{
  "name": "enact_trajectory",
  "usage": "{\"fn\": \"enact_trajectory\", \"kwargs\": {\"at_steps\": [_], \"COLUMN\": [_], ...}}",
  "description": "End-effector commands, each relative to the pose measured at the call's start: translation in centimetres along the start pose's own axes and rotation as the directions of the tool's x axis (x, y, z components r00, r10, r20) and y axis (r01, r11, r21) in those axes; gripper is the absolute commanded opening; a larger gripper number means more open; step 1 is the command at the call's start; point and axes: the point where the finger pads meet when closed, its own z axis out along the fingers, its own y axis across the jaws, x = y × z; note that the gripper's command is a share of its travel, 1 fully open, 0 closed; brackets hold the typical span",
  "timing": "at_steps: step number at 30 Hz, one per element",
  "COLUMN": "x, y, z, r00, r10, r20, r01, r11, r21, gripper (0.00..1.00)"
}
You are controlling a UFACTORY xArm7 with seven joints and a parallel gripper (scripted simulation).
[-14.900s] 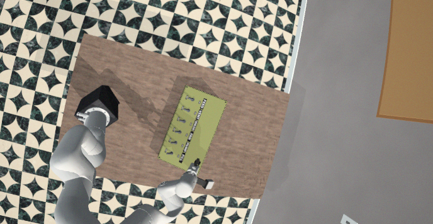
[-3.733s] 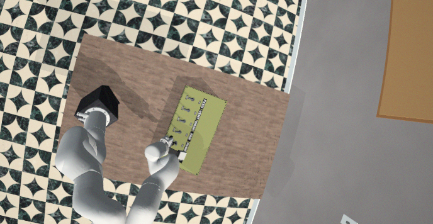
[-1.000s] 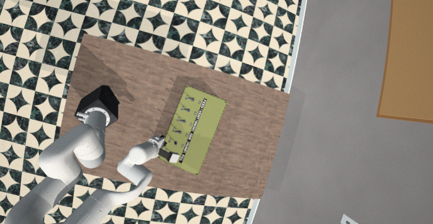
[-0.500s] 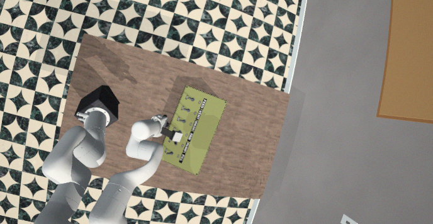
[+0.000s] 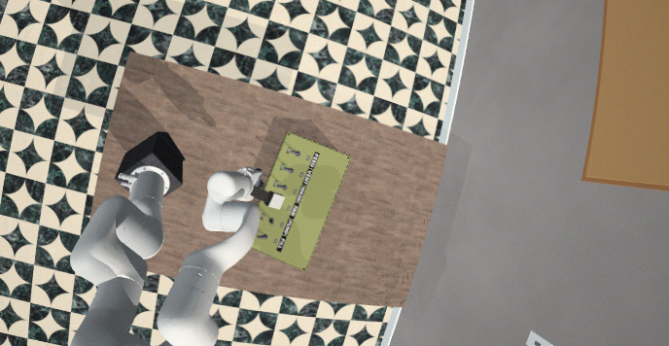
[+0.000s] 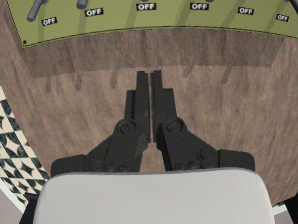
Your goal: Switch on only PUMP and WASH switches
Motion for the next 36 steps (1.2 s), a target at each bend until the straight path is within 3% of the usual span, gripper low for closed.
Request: {"fn": "enact_trajectory", "kwargs": {"at_steps": [1,24,36], "x": [0.1,0.1,0.1], "y": [-0.1,-0.1,-0.1], "z": [0.0,0.0,1.1], "r00": [1.000,1.000,1.000], "r10": [0.000,0.000,0.001], "r20": [-0.002,-0.002,-0.002], "r01": [0.000,0.000,-0.001], "r11": [1.000,1.000,1.000], "r21": [0.001,0.001,0.001], "gripper": [0.00,0.00,0.00]}}
